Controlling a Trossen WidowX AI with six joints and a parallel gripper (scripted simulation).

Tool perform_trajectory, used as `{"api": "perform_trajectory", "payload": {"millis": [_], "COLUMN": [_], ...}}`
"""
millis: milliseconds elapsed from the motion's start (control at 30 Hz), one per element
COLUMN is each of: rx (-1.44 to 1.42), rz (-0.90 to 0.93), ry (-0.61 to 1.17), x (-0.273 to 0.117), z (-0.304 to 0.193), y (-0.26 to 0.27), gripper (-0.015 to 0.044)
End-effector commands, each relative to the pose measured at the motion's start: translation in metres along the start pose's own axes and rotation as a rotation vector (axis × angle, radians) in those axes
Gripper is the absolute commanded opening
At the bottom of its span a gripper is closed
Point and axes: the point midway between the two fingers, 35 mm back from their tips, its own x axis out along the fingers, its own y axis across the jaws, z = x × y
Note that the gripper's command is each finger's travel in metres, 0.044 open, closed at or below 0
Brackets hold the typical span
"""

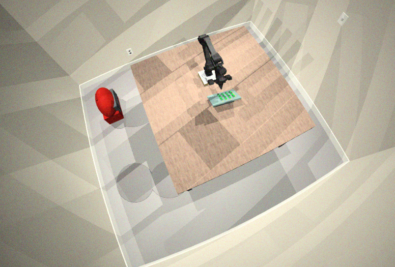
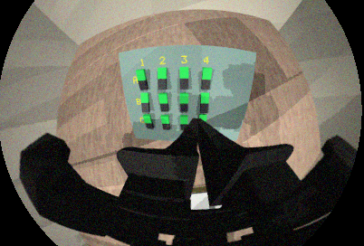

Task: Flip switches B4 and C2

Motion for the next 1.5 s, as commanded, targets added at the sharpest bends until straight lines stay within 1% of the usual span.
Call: {"api": "perform_trajectory", "payload": {"millis": [0, 200, 300, 400, 467, 667, 767, 1200, 1467], "rx": [-0.001, 0.0, 0.0, 0.0, 0.0, 0.0, 0.0, 0.0, 0.0], "rz": [0.002, 0.006, 0.006, 0.006, 0.006, 0.006, 0.006, 0.006, 0.006], "ry": [0.008, -0.005, -0.004, 0.014, 0.019, 0.019, 0.018, 0.017, 0.017], "x": [0.0, -0.003, -0.001, 0.025, 0.032, 0.033, 0.041, 0.056, 0.056], "z": [-0.015, -0.033, -0.033, -0.031, -0.031, -0.031, -0.031, -0.031, -0.031], "y": [0.024, 0.049, 0.049, 0.05, 0.049, 0.049, 0.049, 0.049, 0.049], "gripper": [0.0, 0.0, 0.0, 0.0, 0.0, 0.0, 0.0, 0.0, 0.0]}}
